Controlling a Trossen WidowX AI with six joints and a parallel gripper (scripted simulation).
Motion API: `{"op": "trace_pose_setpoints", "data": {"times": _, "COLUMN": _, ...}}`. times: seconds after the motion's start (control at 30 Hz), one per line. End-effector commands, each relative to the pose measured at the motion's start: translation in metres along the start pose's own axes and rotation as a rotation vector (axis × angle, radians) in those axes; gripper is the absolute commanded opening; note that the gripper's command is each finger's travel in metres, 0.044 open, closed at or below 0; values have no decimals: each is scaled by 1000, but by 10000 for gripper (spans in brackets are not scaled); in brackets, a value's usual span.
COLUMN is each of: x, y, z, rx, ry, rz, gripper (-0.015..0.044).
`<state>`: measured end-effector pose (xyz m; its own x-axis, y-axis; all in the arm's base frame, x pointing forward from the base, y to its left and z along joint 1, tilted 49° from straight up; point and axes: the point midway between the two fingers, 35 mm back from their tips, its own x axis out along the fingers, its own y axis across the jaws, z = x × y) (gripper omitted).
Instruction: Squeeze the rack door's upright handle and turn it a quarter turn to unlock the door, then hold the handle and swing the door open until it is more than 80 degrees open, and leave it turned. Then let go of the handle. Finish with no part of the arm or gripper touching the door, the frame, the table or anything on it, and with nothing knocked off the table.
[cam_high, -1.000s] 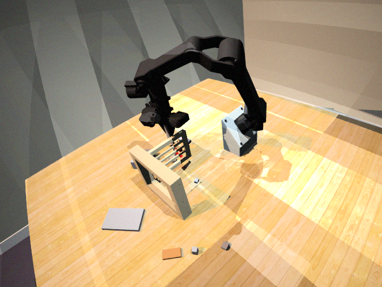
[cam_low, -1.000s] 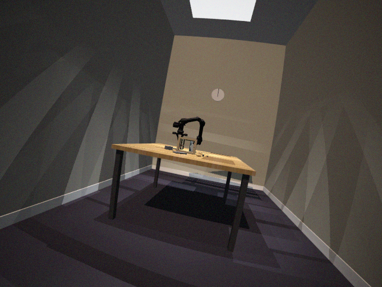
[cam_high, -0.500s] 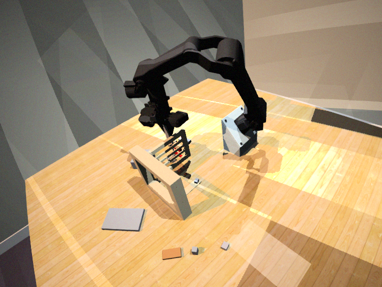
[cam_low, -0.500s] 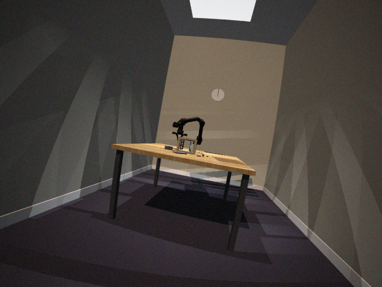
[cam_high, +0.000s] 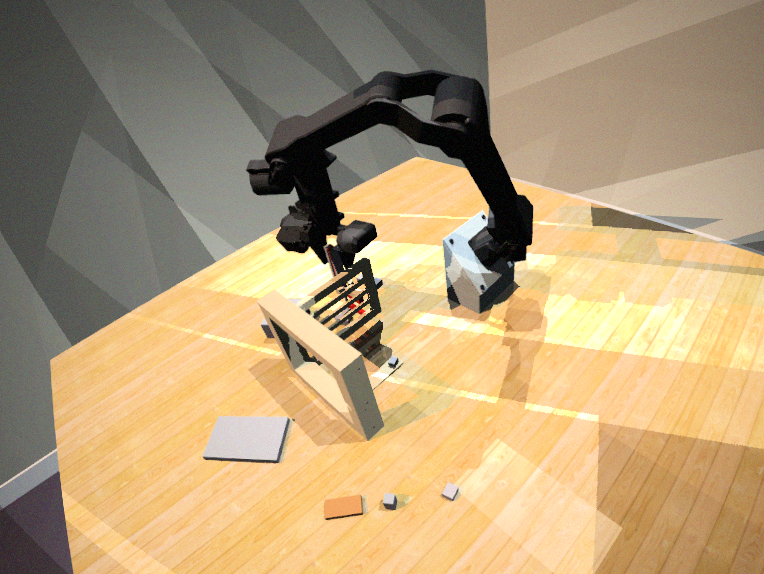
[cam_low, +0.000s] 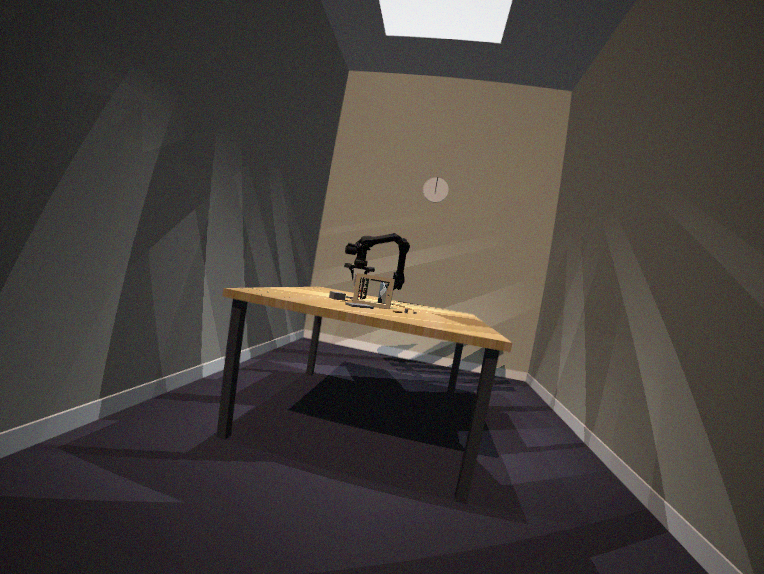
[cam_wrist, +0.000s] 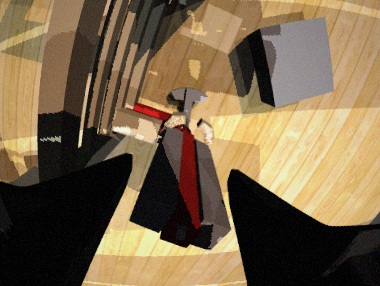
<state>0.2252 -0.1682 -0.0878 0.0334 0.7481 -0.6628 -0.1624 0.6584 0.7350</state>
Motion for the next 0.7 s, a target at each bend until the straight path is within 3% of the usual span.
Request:
{"op": "trace_pose_setpoints", "data": {"times": 0.0, "x": -6, "y": -2, "z": 0, "rx": -4, "ry": 0, "rz": -6, "gripper": 283}}
{"op": "trace_pose_setpoints", "data": {"times": 0.67, "x": -34, "y": -3, "z": 1, "rx": -3, "ry": 1, "rz": -7, "gripper": 283}}
